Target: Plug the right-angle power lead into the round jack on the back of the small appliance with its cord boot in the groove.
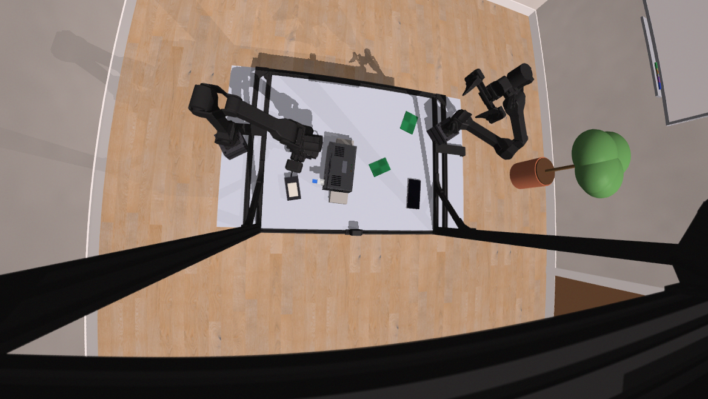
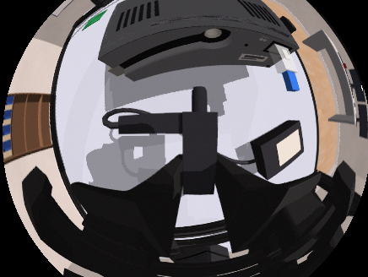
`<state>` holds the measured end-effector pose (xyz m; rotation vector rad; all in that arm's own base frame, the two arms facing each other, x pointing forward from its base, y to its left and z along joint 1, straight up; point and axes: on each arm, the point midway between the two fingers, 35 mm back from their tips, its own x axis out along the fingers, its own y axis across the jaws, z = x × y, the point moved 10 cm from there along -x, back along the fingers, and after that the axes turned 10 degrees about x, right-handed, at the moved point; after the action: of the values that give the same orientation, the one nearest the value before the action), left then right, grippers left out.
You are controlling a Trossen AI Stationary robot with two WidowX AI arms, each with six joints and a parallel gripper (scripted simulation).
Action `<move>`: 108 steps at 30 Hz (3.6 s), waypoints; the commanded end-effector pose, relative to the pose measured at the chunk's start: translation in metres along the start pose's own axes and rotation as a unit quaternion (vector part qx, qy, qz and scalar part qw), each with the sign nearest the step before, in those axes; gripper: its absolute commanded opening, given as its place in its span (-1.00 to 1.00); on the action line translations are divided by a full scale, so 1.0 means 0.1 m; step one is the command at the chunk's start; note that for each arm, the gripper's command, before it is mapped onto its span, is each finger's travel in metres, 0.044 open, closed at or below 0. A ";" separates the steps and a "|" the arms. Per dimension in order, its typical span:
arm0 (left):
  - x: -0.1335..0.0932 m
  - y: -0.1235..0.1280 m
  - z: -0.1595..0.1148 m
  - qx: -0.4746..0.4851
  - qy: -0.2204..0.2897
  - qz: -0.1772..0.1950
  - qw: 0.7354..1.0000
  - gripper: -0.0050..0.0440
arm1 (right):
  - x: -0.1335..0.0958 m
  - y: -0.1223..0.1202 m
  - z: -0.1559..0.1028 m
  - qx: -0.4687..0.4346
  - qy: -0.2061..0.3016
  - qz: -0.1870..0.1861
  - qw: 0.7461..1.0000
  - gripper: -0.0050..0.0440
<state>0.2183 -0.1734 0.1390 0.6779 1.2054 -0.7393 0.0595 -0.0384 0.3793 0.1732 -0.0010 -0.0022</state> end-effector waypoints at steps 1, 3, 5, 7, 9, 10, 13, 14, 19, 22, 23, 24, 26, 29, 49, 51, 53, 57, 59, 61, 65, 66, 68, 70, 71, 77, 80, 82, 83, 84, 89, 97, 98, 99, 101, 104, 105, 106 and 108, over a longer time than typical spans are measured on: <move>0.03 -0.09 0.17 -0.026 0.000 0.013 1.000 -0.80 | 0.00 0.01 0.01 0.001 0.000 0.001 1.000 0.84; 0.06 -0.16 0.27 -0.045 0.000 0.021 0.999 -0.80 | 0.00 0.01 0.01 0.001 0.000 0.001 1.000 0.84; 0.08 -0.23 0.36 -0.063 -0.002 0.029 0.998 -0.80 | 0.00 0.01 0.01 0.001 0.000 0.001 1.000 0.84; 0.10 -0.28 0.42 -0.075 -0.003 0.034 0.997 -0.80 | 0.00 0.01 0.01 0.001 0.000 0.001 1.000 0.84; 0.10 -0.29 0.43 -0.076 -0.004 0.035 0.996 -0.80 | 0.00 0.01 0.01 0.001 0.000 0.001 1.000 0.84; 0.10 -0.29 0.43 -0.076 -0.004 0.035 0.996 -0.80 | 0.00 0.01 0.01 0.001 0.000 0.001 1.000 0.84; 0.10 -0.29 0.43 -0.076 -0.004 0.034 0.997 -0.80 | 0.00 0.01 0.01 0.001 0.000 0.001 1.000 0.84; 0.10 -0.29 0.43 -0.076 -0.004 0.034 0.997 -0.80 | 0.00 0.01 0.01 0.001 0.000 0.001 1.000 0.84; 0.10 -0.26 0.42 -0.080 -0.006 0.021 0.997 -0.80 | 0.00 0.01 0.01 0.001 0.000 0.001 1.000 0.84; 0.10 -0.22 0.40 -0.084 -0.009 0.005 0.996 -0.80 | 0.00 0.01 0.01 0.001 0.000 0.001 1.000 0.84; 0.11 -0.20 0.40 -0.086 -0.010 -0.001 0.996 -0.80 | 0.00 0.01 0.01 0.001 0.000 0.001 1.000 0.84; 0.11 -0.19 0.39 -0.088 -0.011 -0.007 0.996 -0.80 | 0.00 0.01 0.01 0.001 0.000 0.001 1.000 0.84; 0.11 -0.15 0.38 -0.091 -0.014 -0.020 0.996 -0.80 | 0.00 0.01 0.01 0.001 0.000 0.001 1.000 0.84; 0.11 -0.11 0.37 -0.096 -0.019 -0.038 0.994 -0.80 | 0.00 0.01 0.01 0.001 0.000 0.001 1.000 0.84; 0.10 -0.02 0.33 -0.104 -0.031 -0.075 0.991 -0.80 | 0.00 0.01 0.01 0.001 0.000 0.001 1.000 0.84; 0.10 -0.02 0.33 -0.104 -0.031 -0.075 0.991 -0.80 | 0.00 0.01 0.01 0.001 0.000 0.001 1.000 0.84; 0.10 -0.02 0.33 -0.104 -0.031 -0.075 0.991 -0.80 | 0.00 0.01 0.01 0.001 0.000 0.001 1.000 0.84; 0.10 -0.02 0.33 -0.104 -0.031 -0.075 0.991 -0.80 | 0.00 0.01 0.01 0.001 0.000 0.001 1.000 0.84; 0.10 -0.02 0.33 -0.104 -0.031 -0.075 0.991 -0.80 | 0.00 0.01 0.01 0.001 0.000 0.001 1.000 0.84; 0.10 -0.02 0.34 -0.104 -0.031 -0.075 0.991 -0.80 | 0.00 0.01 0.01 0.001 0.000 0.001 1.000 0.84; 0.10 -0.02 0.34 -0.104 -0.031 -0.075 0.991 -0.80 | 0.00 0.01 0.01 0.001 0.000 0.001 1.000 0.84; 0.10 -0.02 0.34 -0.104 -0.031 -0.075 0.991 -0.80 | 0.00 0.01 0.01 0.001 0.000 0.001 1.000 0.84; 0.10 -0.02 0.34 -0.104 -0.031 -0.075 0.991 -0.80 | 0.00 0.01 0.01 0.001 0.000 0.001 1.000 0.84; 0.10 -0.02 0.34 -0.104 -0.031 -0.075 0.991 -0.80 | 0.00 0.01 0.01 0.001 0.000 0.001 1.000 0.84; 0.10 -0.02 0.33 -0.104 -0.031 -0.076 0.991 -0.80 | 0.00 0.01 0.01 0.001 0.000 0.001 1.000 0.84; 0.10 -0.01 0.33 -0.104 -0.033 -0.080 0.991 -0.80 | 0.00 0.01 0.01 0.001 0.000 0.001 1.000 0.84; 0.10 -0.01 0.33 -0.104 -0.033 -0.080 0.991 -0.80 | 0.00 0.01 0.01 0.001 0.000 0.001 1.000 0.84; 0.10 -0.01 0.33 -0.104 -0.033 -0.080 0.991 -0.80 | 0.00 0.01 0.01 0.001 0.000 0.001 1.000 0.84; 0.10 -0.01 0.33 -0.104 -0.033 -0.080 0.991 -0.80 | 0.00 0.01 0.01 0.001 0.000 0.001 1.000 0.84; 0.10 -0.01 0.33 -0.104 -0.033 -0.080 0.991 -0.80 | 0.00 0.01 0.01 0.001 0.000 0.001 1.000 0.84; 0.10 -0.01 0.33 -0.104 -0.033 -0.080 0.991 -0.80 | 0.00 0.01 0.01 0.001 0.000 0.001 1.000 0.84; 0.10 -0.01 0.33 -0.104 -0.033 -0.080 0.991 -0.80 | 0.00 0.01 0.01 0.001 0.000 0.001 1.000 0.84; 0.10 -0.01 0.33 -0.104 -0.033 -0.080 0.991 -0.80 | 0.00 0.01 0.01 0.001 0.000 0.001 1.000 0.84; 0.10 -0.01 0.33 -0.104 -0.033 -0.080 0.991 -0.80 | 0.00 0.01 0.01 0.001 0.000 0.001 1.000 0.84; 0.10 -0.01 0.33 -0.104 -0.033 -0.080 0.991 -0.80 | 0.00 0.01 0.01 0.001 0.000 0.001 1.000 0.84; 0.10 -0.01 0.33 -0.104 -0.033 -0.080 0.991 -0.80 | 0.00 0.01 0.01 0.001 0.000 0.001 1.000 0.84; 0.10 -0.01 0.33 -0.104 -0.033 -0.080 0.991 -0.80 | 0.00 0.01 0.01 0.001 0.000 0.001 1.000 0.84; 0.10 -0.01 0.33 -0.104 -0.033 -0.080 0.991 -0.80 | 0.00 0.01 0.01 0.001 0.000 0.001 1.000 0.84; 0.11 -0.01 0.34 -0.104 -0.033 -0.080 0.991 -0.80 | 0.00 0.01 0.01 0.001 0.000 0.001 1.000 0.84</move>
<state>0.2381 -0.2019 0.1360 0.3857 1.2688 -0.7461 0.0594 -0.0383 0.3795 0.1727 -0.0011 -0.0022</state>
